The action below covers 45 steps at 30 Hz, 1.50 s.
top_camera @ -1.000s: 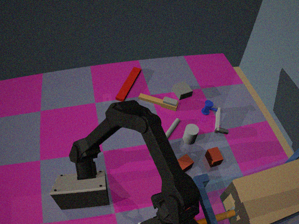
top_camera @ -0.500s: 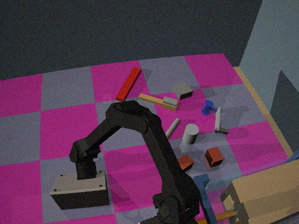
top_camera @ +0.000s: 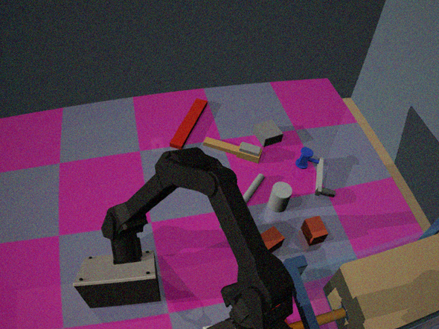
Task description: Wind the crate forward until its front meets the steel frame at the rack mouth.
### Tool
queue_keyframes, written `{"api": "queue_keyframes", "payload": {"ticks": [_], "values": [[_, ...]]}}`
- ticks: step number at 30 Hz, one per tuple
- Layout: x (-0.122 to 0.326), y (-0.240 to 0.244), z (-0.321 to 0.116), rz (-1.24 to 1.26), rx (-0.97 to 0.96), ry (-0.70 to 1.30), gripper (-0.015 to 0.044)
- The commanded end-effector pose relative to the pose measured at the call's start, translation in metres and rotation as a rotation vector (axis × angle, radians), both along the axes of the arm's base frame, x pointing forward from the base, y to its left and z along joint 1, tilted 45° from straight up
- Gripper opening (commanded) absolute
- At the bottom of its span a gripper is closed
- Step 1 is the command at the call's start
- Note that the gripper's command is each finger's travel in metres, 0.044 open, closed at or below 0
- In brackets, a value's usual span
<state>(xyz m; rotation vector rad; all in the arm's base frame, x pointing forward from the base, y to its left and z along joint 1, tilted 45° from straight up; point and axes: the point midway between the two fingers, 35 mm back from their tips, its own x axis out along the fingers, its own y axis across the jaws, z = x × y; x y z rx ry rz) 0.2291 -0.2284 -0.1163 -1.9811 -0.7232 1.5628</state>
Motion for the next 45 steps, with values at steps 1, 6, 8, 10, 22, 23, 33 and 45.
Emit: {"api": "queue_keyframes", "payload": {"ticks": [1,6,8,10,22,23,33,45], "values": [[-0.0004,0.0043,-0.0016,0.035,-0.001,-0.014,0.0],[-0.0006,0.0053,-0.0001,0.069,-0.004,-0.046,0.0],[-0.0005,0.0052,0.0001,0.069,-0.004,-0.047,0.0],[-0.0005,0.0052,0.0,0.069,-0.004,-0.047,0.0],[-0.0002,0.004,-0.0014,0.038,-0.002,-0.016,0.0],[-0.0002,0.0039,-0.0015,0.038,-0.002,-0.016,0.0],[0.0,0.0026,-0.0027,0.005,0.001,0.014,0.0],[0.0004,0.0005,-0.0044,-0.043,0.004,0.06,0.0]]}}
